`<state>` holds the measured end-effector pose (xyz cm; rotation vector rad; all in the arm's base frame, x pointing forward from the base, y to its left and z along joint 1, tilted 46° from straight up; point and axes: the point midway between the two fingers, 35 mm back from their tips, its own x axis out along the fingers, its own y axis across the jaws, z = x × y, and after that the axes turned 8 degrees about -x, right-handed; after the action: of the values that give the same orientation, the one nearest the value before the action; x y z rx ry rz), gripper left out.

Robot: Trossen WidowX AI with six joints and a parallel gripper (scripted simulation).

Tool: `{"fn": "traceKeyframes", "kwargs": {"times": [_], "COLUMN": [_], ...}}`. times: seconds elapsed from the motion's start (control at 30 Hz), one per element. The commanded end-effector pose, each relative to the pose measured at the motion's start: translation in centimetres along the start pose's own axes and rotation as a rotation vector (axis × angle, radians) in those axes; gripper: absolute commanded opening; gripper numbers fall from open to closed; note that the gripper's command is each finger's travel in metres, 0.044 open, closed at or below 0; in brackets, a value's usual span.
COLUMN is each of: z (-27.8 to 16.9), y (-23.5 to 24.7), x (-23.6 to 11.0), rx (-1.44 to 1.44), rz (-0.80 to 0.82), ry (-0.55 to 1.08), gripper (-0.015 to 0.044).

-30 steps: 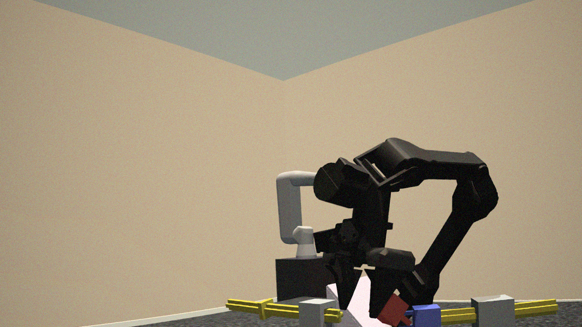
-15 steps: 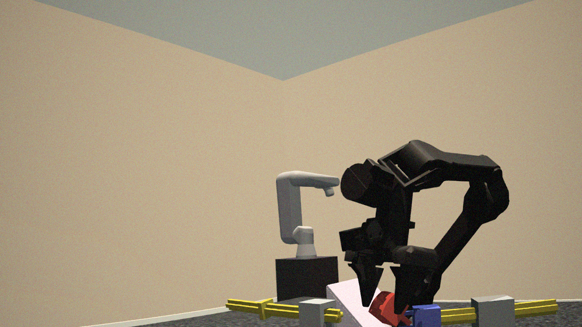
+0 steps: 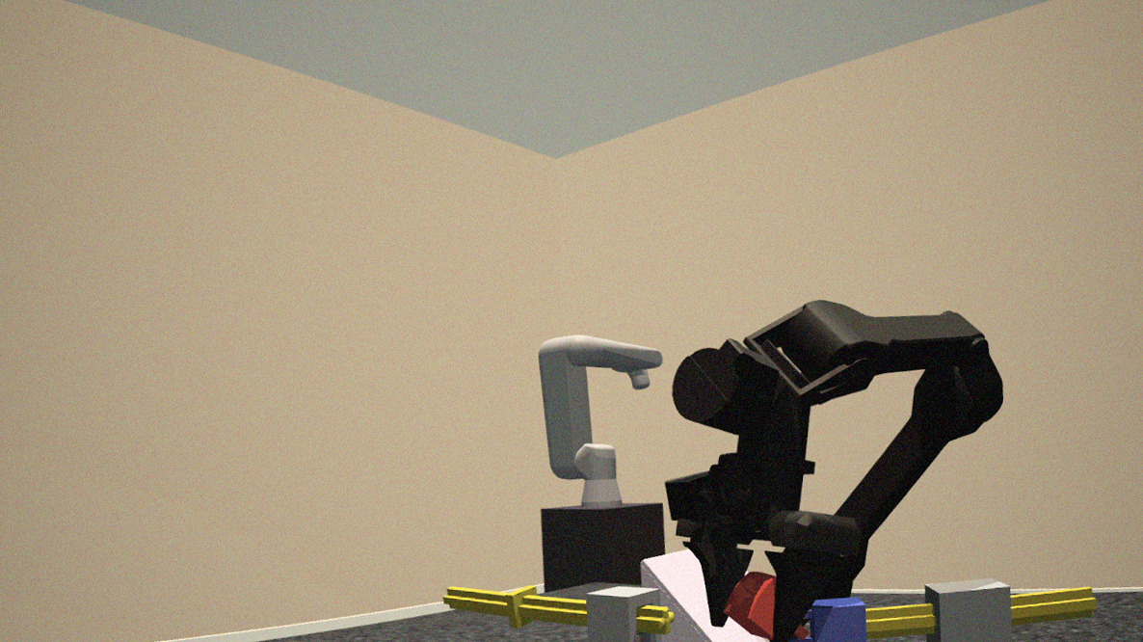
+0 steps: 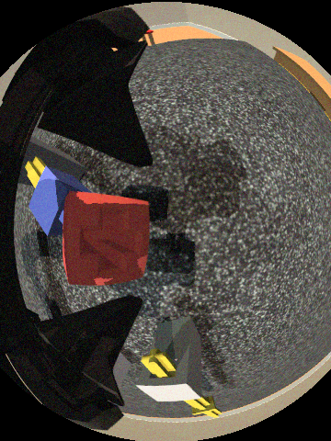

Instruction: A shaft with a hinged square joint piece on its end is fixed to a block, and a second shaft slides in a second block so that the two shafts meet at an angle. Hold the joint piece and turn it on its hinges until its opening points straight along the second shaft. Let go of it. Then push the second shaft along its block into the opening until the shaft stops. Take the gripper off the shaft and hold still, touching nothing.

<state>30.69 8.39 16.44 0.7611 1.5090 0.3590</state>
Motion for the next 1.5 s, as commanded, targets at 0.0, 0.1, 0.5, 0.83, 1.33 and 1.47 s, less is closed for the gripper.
{"fn": "traceKeyframes", "kwargs": {"times": [0.0,0.1,0.5,0.83,1.33,1.47], "z": [-0.17,-0.18,-0.18,-0.18,-0.18,-0.18], "y": [-0.09,-0.08,-0.08,-0.08,-0.08,-0.08], "x": [0.85,0.96,0.96,0.96,0.96,0.96], "rx": [0.005,0.005,0.005,0.005,0.005,0.005], "rz": [0.002,0.002,0.002,0.002,0.002,0.002], "ry": [0.004,0.004,0.004,0.004,0.004,0.004], "gripper": [0.044,0.0414,0.0182,0.0182,0.0182,0.0182]}}
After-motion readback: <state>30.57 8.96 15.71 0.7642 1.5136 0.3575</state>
